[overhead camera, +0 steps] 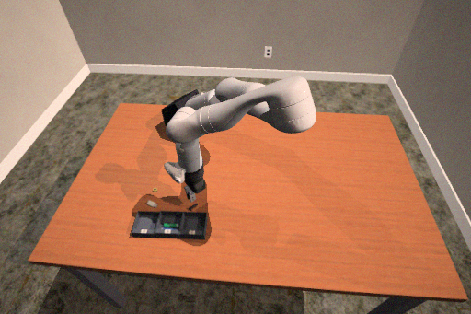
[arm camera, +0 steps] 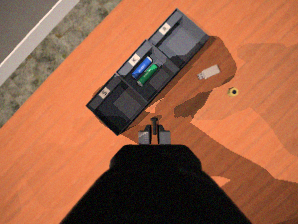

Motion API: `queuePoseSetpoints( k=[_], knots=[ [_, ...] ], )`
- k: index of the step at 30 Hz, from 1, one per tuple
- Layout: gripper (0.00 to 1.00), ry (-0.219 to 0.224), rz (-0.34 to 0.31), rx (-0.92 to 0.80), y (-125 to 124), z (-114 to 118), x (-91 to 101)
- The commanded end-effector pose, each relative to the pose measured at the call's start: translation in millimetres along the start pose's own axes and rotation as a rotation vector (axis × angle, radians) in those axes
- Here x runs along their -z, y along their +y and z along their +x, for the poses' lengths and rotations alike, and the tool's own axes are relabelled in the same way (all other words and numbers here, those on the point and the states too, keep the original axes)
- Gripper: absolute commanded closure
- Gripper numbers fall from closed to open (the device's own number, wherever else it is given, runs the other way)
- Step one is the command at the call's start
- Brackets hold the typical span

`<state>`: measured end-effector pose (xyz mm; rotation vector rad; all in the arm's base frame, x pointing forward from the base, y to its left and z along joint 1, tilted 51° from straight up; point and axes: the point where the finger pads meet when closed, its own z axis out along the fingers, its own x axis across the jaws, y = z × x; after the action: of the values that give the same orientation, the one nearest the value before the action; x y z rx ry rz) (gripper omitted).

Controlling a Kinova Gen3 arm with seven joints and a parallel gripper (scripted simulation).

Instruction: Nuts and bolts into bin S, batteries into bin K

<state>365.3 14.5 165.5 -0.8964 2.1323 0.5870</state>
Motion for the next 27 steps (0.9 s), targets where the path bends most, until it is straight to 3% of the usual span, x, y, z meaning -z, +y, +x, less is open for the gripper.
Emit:
queuePoseSetpoints(
  k=[1, 2, 3, 17, 19, 27],
  knots=[
    [0.68, 0.000, 0.001, 0.000, 0, 0, 0.4],
    [0.68, 0.000, 0.001, 0.000, 0, 0, 0.4],
    [0.38, 0.000, 0.001, 0.000, 0, 0, 0.4],
    [0.38, 0.000, 0.001, 0.000, 0, 0, 0.4],
    [0.38, 0.000, 0.002, 0.024, -1, 1, 13.4],
    [0.38, 0.000, 0.002, 0.024, -3, 0, 13.4]
  ],
)
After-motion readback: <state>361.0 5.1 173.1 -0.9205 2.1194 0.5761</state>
